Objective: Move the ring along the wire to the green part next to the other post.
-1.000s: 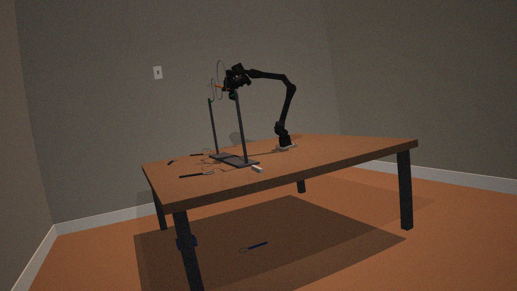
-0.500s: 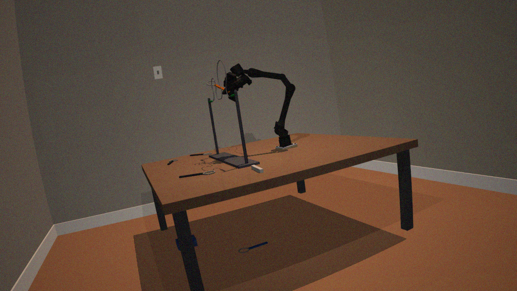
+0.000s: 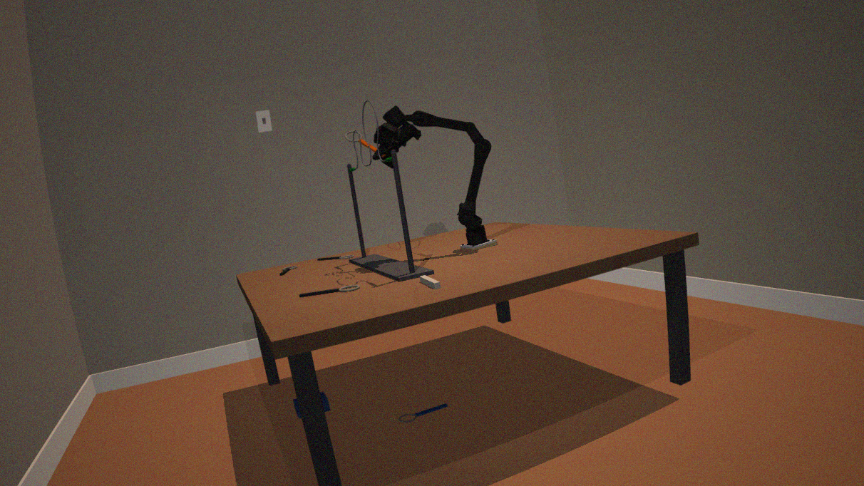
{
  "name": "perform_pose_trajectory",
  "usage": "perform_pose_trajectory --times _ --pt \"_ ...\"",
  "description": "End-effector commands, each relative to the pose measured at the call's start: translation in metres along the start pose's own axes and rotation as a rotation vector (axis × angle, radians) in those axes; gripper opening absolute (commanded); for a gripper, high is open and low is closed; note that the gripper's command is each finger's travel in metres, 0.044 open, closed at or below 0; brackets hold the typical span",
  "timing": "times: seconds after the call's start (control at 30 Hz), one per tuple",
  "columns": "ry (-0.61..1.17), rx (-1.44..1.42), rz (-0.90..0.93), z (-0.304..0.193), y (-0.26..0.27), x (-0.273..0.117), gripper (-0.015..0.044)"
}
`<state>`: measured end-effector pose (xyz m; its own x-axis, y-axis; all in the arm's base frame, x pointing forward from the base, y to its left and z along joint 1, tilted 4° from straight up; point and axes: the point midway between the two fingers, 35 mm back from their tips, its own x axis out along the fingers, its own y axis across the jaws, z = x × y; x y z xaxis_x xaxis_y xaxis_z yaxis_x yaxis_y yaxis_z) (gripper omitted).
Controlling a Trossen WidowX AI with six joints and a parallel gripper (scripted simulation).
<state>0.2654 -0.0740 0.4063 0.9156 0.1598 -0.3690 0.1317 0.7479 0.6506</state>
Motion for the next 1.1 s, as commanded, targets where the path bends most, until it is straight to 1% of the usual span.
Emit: perform_pose_trajectory --times 0.0,1.07 --pt "-0.013 -0.066 -0.033 0.002 -0.002 -0.001 -0.015" --pt "-0.096 -0.678 -0.39 0.019 -0.047 -0.005 -0.015"
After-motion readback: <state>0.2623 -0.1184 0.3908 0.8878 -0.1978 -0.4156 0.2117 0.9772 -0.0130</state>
